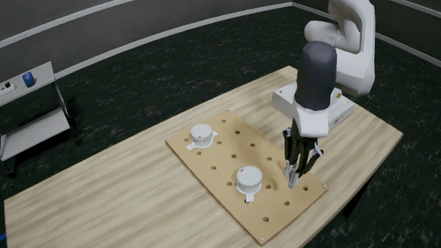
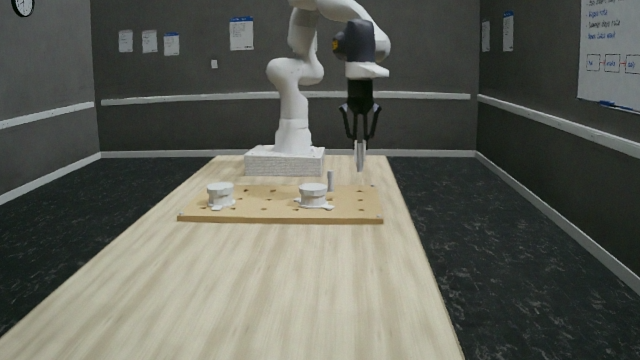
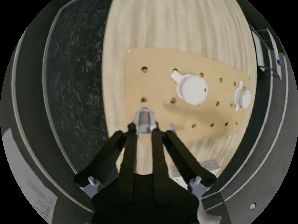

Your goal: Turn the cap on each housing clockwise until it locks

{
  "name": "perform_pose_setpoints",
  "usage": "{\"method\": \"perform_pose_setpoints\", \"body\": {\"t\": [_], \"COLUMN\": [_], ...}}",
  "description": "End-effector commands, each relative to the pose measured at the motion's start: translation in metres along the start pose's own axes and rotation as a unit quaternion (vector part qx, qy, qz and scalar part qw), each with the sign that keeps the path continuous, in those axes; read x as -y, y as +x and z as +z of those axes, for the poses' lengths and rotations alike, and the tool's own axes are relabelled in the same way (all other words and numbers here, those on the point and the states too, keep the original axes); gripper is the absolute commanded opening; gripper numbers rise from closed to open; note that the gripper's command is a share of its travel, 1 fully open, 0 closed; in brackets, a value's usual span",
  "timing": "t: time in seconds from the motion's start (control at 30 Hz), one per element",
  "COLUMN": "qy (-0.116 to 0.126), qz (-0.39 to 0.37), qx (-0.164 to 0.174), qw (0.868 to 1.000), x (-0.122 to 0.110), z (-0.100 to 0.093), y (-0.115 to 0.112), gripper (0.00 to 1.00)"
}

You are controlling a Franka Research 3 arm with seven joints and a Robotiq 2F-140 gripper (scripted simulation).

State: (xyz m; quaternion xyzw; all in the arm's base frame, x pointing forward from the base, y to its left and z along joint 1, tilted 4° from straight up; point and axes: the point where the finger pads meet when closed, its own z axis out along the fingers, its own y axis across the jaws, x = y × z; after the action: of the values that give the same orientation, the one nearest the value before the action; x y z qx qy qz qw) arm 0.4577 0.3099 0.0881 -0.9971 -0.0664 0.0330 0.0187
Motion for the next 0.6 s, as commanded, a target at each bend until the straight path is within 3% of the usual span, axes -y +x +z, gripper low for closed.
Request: {"method": "perform_pose_setpoints", "body": {"t": [0.0, 0.57], "qy": [0.001, 0.001], "qz": [0.010, 0.010], "qx": [-0.003, -0.003], "qw": [1.000, 1.000], "x": [0.002, 0.002], "z": [0.004, 0.029], "y": [0.002, 0.002], "gripper": [0.10, 0.10]}}
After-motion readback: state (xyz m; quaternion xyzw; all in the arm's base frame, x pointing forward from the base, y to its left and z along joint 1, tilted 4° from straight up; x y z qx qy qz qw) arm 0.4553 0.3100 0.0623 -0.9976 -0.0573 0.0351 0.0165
